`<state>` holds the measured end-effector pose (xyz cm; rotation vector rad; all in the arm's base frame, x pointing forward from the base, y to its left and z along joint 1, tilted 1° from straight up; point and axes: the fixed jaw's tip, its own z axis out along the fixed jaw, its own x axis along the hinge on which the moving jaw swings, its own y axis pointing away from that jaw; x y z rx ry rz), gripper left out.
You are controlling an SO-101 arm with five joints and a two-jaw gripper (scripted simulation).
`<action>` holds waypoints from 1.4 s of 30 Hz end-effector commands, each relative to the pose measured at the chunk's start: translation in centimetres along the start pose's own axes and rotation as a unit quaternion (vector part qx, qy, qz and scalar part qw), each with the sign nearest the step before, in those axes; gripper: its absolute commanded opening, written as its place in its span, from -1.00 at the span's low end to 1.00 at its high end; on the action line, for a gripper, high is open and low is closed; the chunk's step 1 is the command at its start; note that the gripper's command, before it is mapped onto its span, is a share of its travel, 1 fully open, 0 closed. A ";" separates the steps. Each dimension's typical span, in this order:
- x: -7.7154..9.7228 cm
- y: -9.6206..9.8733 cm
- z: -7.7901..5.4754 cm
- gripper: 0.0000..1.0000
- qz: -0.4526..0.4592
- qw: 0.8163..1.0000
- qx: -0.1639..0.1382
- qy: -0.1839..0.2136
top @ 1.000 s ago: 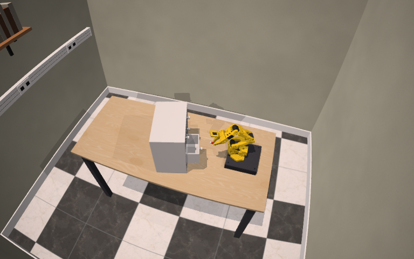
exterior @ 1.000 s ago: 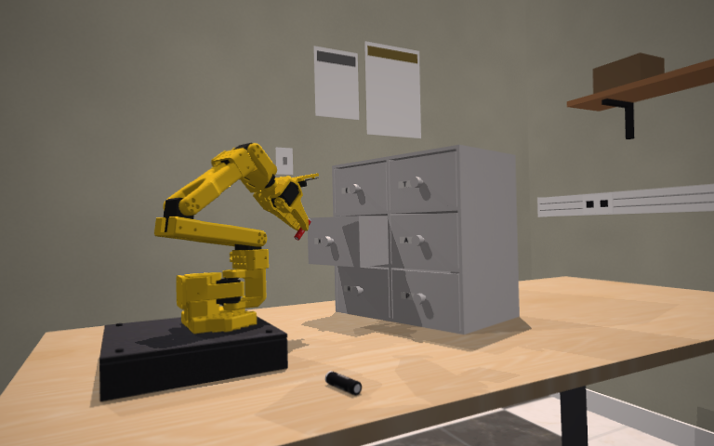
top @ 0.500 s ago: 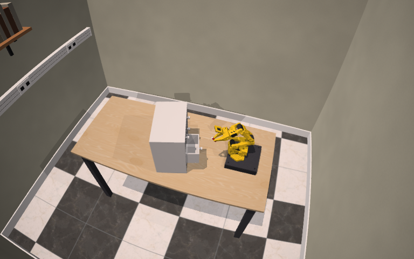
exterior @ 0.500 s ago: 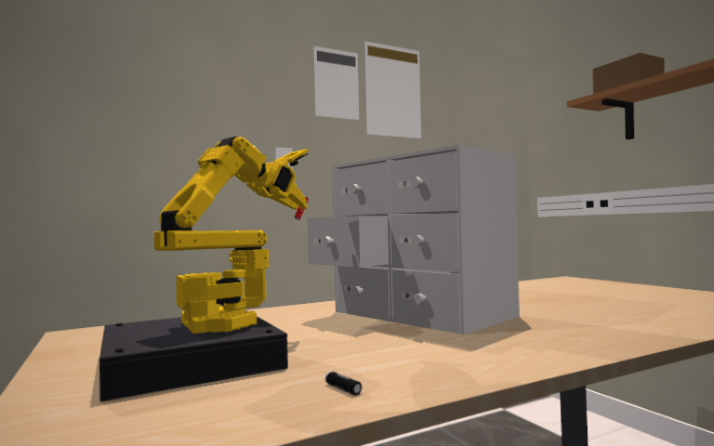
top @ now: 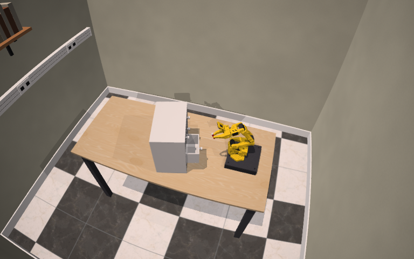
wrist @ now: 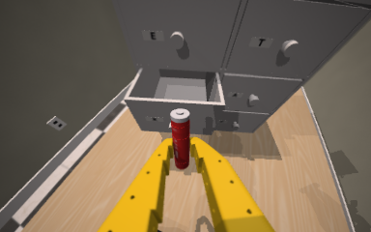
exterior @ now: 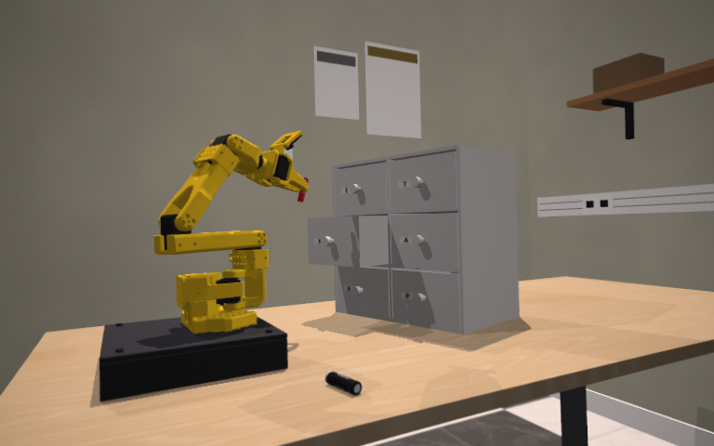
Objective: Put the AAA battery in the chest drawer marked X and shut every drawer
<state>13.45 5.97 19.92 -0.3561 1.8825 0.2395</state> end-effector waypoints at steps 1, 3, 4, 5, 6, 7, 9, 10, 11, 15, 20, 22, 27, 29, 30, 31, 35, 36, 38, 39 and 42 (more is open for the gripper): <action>-0.3 0.1 0.8 -1.00 0.003 1.000 -0.002 0.000; -0.5 0.1 1.2 -1.00 0.003 1.000 -0.003 0.000; -0.5 0.1 1.4 -1.00 0.003 1.000 -0.003 0.000; -0.6 0.1 1.6 -1.00 0.003 1.000 -0.003 0.000; -0.6 0.1 1.8 -1.00 0.003 1.000 -0.003 0.000; -0.6 0.1 1.8 -1.00 0.003 1.000 -0.003 0.000; -0.6 0.1 1.8 -1.00 0.003 1.000 -0.003 0.000; -0.6 0.1 1.8 -1.00 0.003 1.000 -0.003 0.000; -0.6 0.1 1.8 -1.00 0.003 1.000 -0.003 0.000; -1.0 0.1 2.6 -1.00 0.003 1.000 -0.004 0.000; -1.3 0.1 3.6 -1.00 0.003 1.000 -0.004 0.000; -1.4 0.2 4.0 -1.00 0.003 1.000 -0.005 0.000; -1.5 0.2 4.2 -1.00 0.003 1.000 -0.005 0.000; -1.5 0.2 4.2 -1.00 0.003 1.000 -0.005 0.000; -1.5 0.2 4.2 -1.00 0.003 1.000 -0.005 0.000; -1.5 0.2 4.2 -1.00 0.003 1.000 -0.005 0.000; -1.5 0.2 4.2 -1.00 0.003 1.000 -0.005 0.000; -1.5 0.2 4.2 -1.00 0.003 1.000 -0.005 0.000; -1.5 0.2 4.2 -1.00 0.003 1.000 -0.005 0.000; -1.5 0.2 4.2 -1.00 0.003 1.000 -0.005 0.000; -1.5 0.2 4.2 -1.00 0.003 1.000 -0.005 0.000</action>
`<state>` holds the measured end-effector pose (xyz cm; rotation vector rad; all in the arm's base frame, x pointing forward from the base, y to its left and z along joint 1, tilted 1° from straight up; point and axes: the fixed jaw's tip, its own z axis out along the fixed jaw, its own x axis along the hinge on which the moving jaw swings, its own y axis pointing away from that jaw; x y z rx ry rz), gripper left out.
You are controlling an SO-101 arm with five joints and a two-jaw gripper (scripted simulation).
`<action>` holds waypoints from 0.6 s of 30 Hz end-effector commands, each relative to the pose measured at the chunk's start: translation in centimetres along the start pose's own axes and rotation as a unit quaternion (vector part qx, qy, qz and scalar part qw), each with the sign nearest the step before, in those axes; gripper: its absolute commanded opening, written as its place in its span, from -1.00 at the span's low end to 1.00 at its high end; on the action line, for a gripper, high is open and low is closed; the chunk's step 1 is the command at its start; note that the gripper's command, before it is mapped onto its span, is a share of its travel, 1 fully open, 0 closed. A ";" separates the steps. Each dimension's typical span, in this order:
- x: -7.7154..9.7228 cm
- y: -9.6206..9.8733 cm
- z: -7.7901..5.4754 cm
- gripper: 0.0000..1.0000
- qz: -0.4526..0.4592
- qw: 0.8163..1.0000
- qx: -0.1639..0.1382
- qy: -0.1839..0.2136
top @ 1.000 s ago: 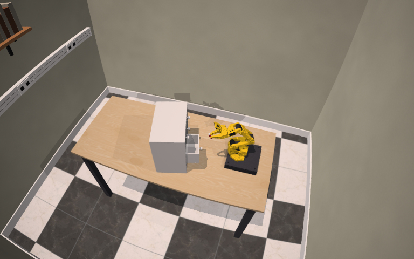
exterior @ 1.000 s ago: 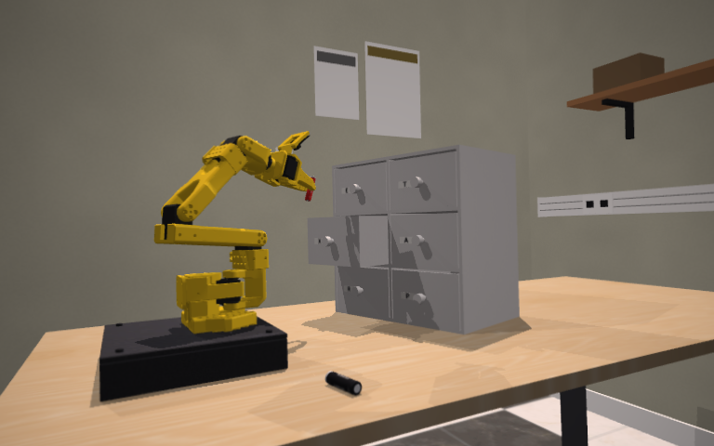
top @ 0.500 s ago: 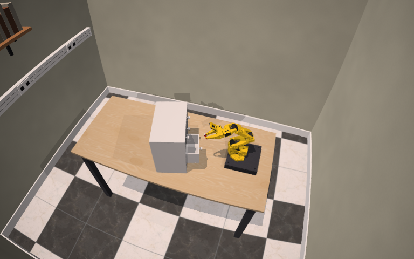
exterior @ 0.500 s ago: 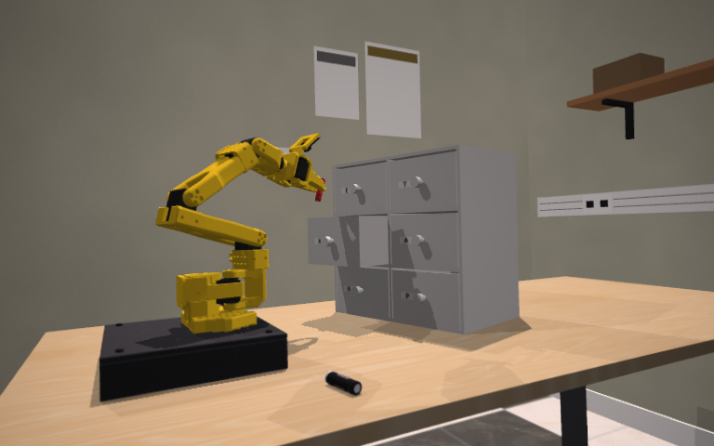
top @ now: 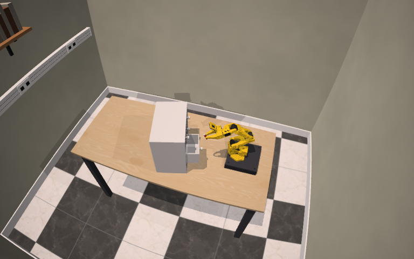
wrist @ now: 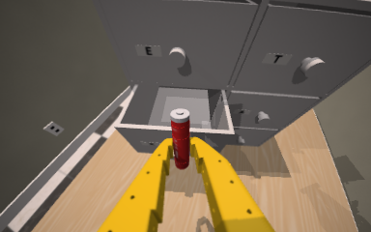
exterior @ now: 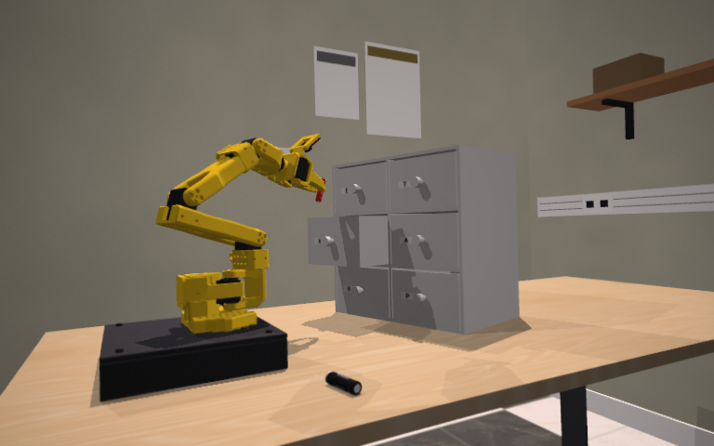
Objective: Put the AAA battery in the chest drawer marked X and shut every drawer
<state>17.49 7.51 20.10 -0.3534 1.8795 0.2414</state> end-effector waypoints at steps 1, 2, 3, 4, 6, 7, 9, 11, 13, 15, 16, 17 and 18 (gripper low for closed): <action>0.1 0.2 0.2 -1.00 0.002 1.000 -0.005 0.002; 0.1 0.2 0.2 -1.00 0.002 1.000 -0.005 0.002; 0.1 0.2 0.2 -1.00 0.002 1.000 -0.005 0.002; 0.1 0.2 0.2 -1.00 0.002 1.000 -0.005 0.002; 0.1 0.2 0.2 -1.00 0.002 1.000 -0.006 0.002; 0.1 0.2 0.2 -1.00 0.002 1.000 -0.006 0.002; 0.1 0.2 0.2 -1.00 0.002 1.000 -0.006 0.002; 0.1 0.3 0.2 -1.00 0.002 1.000 -0.007 0.002; 0.2 0.3 0.3 -1.00 0.001 1.000 -0.007 0.002; 0.2 0.3 0.3 -1.00 0.001 1.000 -0.008 0.002; 0.2 0.3 0.3 -1.00 0.001 1.000 -0.008 0.002; 0.2 0.3 0.3 -1.00 0.001 1.000 -0.008 0.002; 0.2 0.3 0.3 -1.00 0.001 1.000 -0.008 0.002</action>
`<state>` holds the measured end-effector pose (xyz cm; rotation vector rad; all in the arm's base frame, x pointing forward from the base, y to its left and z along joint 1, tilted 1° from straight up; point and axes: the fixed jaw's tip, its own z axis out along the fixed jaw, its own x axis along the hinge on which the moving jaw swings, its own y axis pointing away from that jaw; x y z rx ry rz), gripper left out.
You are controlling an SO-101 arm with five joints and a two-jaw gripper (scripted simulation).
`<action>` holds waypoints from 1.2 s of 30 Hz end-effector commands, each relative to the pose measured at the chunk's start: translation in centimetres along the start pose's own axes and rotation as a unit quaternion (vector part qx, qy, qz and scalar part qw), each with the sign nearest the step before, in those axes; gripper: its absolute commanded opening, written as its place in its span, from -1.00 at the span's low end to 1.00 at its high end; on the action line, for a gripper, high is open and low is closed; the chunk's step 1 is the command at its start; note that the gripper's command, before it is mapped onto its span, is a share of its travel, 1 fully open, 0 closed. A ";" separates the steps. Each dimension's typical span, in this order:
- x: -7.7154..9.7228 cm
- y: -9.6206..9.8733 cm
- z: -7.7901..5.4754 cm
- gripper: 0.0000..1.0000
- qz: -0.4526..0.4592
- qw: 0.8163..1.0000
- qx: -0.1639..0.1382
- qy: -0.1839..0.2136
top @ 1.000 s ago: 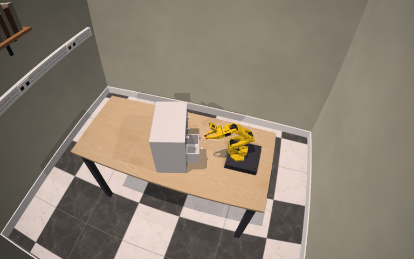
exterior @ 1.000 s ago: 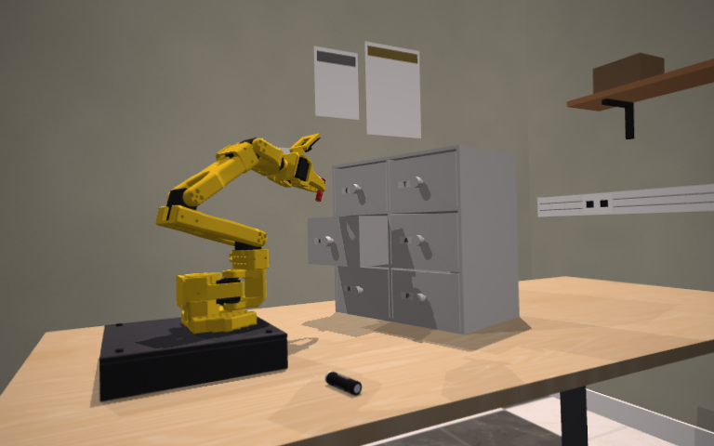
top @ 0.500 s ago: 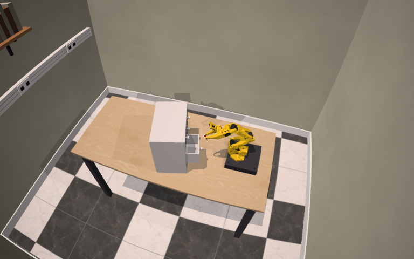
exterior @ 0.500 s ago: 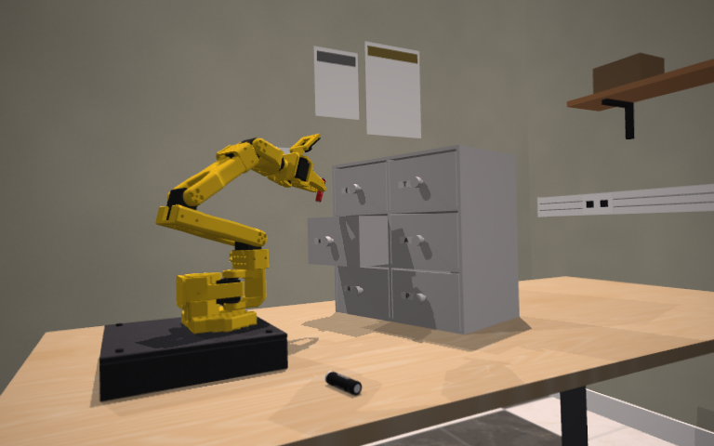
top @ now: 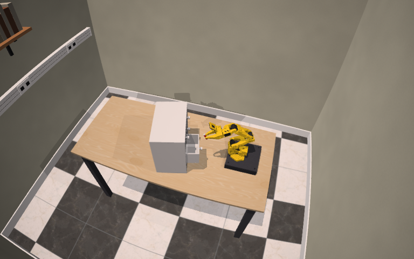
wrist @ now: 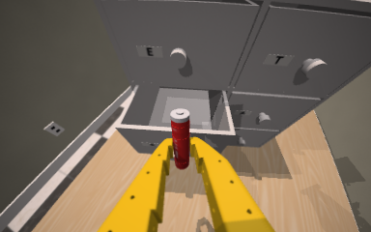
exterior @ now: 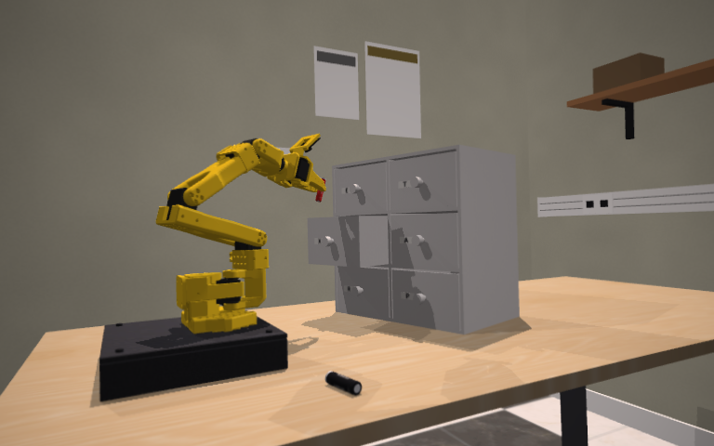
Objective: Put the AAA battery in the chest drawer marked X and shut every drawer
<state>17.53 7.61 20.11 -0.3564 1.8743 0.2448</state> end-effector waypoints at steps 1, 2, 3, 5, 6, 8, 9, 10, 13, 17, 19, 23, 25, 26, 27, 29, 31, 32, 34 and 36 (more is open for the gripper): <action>0.2 0.3 0.2 -1.00 0.002 1.000 -0.006 0.004; 0.2 0.3 0.2 -1.00 0.002 1.000 -0.006 0.004; 0.2 0.3 0.3 -1.00 0.002 1.000 -0.007 0.004; 0.3 0.3 0.3 -1.00 0.002 1.000 -0.007 0.004; 0.3 0.3 0.3 -1.00 0.001 1.000 -0.007 0.004; 0.3 0.3 0.3 -1.00 0.001 1.000 -0.007 0.004; 0.3 0.3 0.3 -1.00 0.001 1.000 -0.007 0.004; 0.3 0.3 0.3 -1.00 0.001 1.000 -0.007 0.004; 0.3 0.3 0.3 -1.00 0.001 1.000 -0.007 0.004; 0.3 0.3 0.3 -1.00 0.001 1.000 -0.007 0.004; 0.3 0.3 0.3 -1.00 0.001 1.000 -0.007 0.004; 0.2 0.2 0.2 -1.00 0.002 1.000 -0.006 0.004; 0.2 0.2 0.2 -1.00 0.002 1.000 -0.005 0.004; 0.2 0.2 0.2 -1.00 0.002 1.000 -0.005 0.004; 0.2 0.2 0.2 -1.00 0.002 1.000 -0.004 0.004; 0.2 0.1 0.1 -1.00 0.003 1.000 -0.004 0.004; 0.1 0.1 0.1 -1.00 0.003 1.000 -0.003 0.004; 0.1 0.1 0.1 -1.00 0.003 1.000 -0.003 0.004; 0.1 0.1 0.1 -1.00 0.003 1.000 -0.003 0.004; 0.1 0.1 0.1 -1.00 0.003 1.000 -0.003 0.004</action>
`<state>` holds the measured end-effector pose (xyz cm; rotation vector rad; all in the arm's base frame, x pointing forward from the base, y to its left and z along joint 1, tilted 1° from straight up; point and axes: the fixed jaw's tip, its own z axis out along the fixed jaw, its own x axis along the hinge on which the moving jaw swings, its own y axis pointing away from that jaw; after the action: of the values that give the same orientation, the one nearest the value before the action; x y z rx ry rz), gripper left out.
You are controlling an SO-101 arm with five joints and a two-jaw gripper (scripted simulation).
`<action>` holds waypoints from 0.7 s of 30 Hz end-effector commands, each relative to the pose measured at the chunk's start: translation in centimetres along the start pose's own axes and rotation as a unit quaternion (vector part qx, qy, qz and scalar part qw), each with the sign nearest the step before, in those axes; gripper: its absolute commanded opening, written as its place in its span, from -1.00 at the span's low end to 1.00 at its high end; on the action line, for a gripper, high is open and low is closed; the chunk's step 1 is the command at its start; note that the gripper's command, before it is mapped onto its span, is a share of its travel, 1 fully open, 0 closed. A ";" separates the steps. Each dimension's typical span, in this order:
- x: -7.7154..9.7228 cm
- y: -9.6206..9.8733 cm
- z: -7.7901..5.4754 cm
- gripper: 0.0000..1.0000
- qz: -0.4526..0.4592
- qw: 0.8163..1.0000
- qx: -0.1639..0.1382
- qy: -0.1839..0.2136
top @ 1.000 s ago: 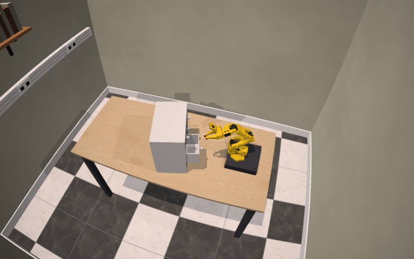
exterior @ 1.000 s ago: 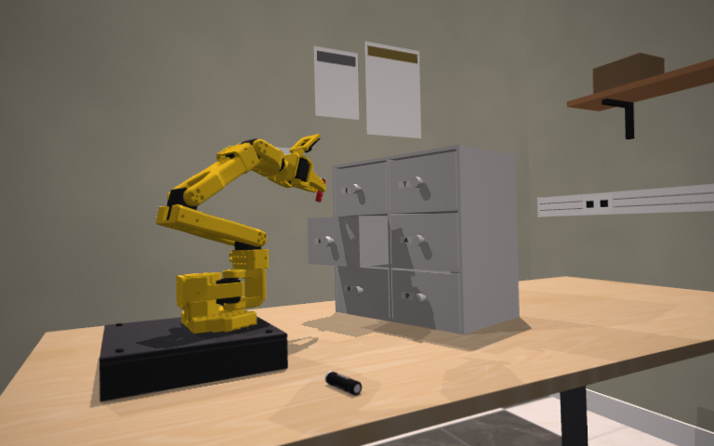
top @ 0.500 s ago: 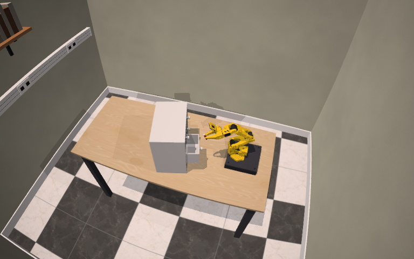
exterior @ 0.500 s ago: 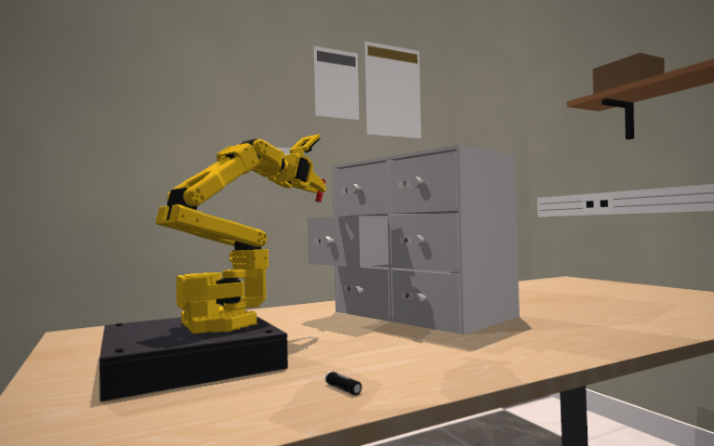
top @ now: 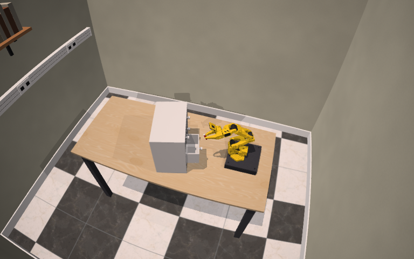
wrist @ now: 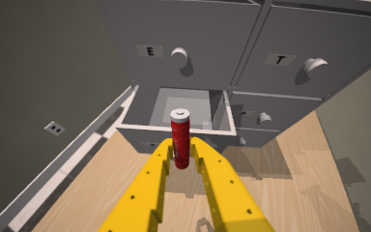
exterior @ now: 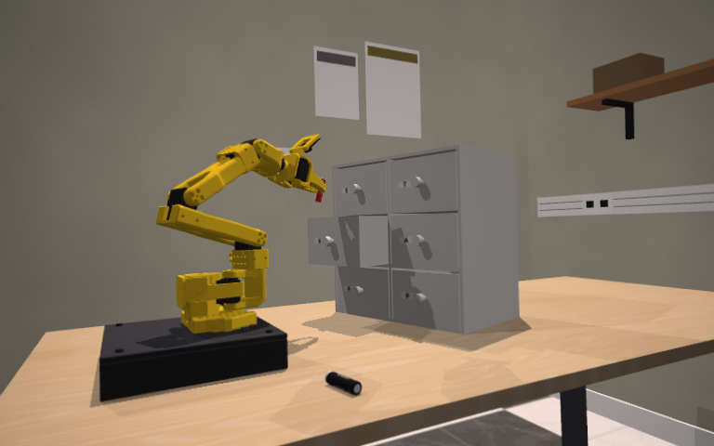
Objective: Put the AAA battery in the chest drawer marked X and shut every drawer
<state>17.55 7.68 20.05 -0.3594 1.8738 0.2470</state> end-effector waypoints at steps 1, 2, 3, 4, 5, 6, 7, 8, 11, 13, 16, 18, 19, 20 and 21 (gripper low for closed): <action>-0.1 0.1 0.5 -1.00 0.003 1.000 -0.002 0.004; -0.4 0.1 1.0 -1.00 0.003 1.000 -0.002 0.004; -0.6 0.1 1.6 -1.00 0.004 1.000 -0.002 0.004; -0.7 0.1 2.1 -1.00 0.004 1.000 -0.002 0.004; -0.9 0.1 2.6 -1.00 0.004 1.000 -0.003 0.004; -1.0 0.1 3.2 -1.00 0.004 1.000 -0.003 0.004; -1.1 0.1 3.8 -1.00 0.004 1.000 -0.003 0.004; -1.2 0.1 4.3 -1.00 0.004 1.000 -0.003 0.004; -1.4 0.2 6.1 -1.00 0.004 1.000 -0.004 0.004; -1.3 0.2 7.3 -1.00 0.004 1.000 -0.004 0.004; -1.3 0.2 7.4 -1.00 0.004 1.000 -0.004 0.004; -1.3 0.2 7.4 -1.00 0.004 1.000 -0.004 0.004; -1.3 0.2 7.4 -1.00 0.004 1.000 -0.004 0.004; -1.3 0.2 7.4 -1.00 0.004 1.000 -0.004 0.004; -1.3 0.2 7.4 -1.00 0.004 1.000 -0.004 0.004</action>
<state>24.17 10.26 18.40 -0.3626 1.9024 0.2447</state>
